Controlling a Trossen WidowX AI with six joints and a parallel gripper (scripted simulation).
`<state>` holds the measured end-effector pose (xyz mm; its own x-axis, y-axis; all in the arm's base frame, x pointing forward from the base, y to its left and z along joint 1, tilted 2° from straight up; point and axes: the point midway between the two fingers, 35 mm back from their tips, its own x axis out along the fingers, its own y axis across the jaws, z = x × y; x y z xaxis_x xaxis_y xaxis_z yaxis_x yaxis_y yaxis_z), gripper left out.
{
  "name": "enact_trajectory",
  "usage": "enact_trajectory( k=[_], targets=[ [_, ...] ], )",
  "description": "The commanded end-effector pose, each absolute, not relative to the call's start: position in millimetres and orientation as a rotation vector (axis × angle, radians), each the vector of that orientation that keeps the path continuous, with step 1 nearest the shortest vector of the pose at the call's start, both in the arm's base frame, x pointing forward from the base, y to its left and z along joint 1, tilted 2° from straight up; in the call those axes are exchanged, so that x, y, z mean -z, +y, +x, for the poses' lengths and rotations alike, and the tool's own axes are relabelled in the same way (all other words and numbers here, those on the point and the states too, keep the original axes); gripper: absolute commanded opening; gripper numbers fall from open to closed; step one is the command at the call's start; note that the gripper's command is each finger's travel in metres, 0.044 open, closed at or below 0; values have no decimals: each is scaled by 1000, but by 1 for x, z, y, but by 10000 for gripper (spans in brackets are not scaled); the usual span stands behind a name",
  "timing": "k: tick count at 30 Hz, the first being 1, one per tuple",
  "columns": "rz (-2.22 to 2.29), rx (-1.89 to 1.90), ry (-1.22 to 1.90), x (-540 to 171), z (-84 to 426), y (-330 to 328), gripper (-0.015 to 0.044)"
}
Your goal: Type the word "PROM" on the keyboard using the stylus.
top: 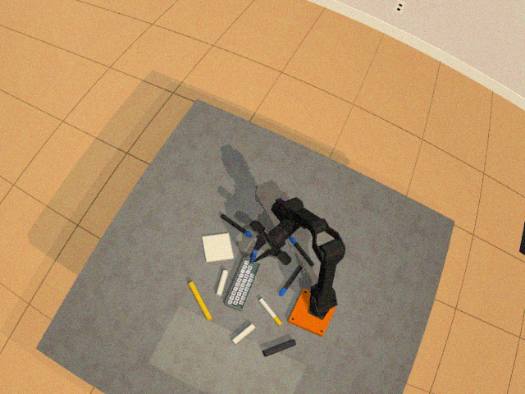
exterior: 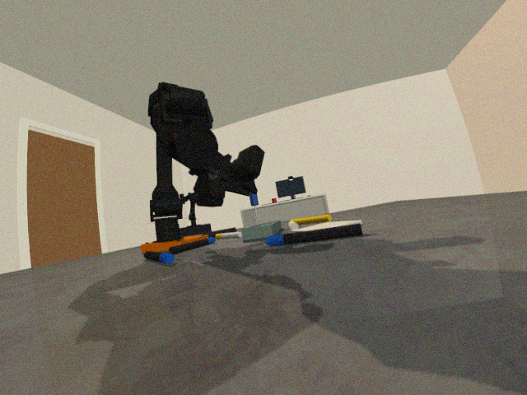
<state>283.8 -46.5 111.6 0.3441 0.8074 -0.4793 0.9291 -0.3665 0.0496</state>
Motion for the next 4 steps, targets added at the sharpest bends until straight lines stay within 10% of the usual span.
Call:
enact_trajectory(
  k=[1, 4],
  targets=[
    [2297, 545, 1541, -111, 284, -47, 81],
    [2297, 545, 1541, -111, 284, -47, 81]
  ],
)
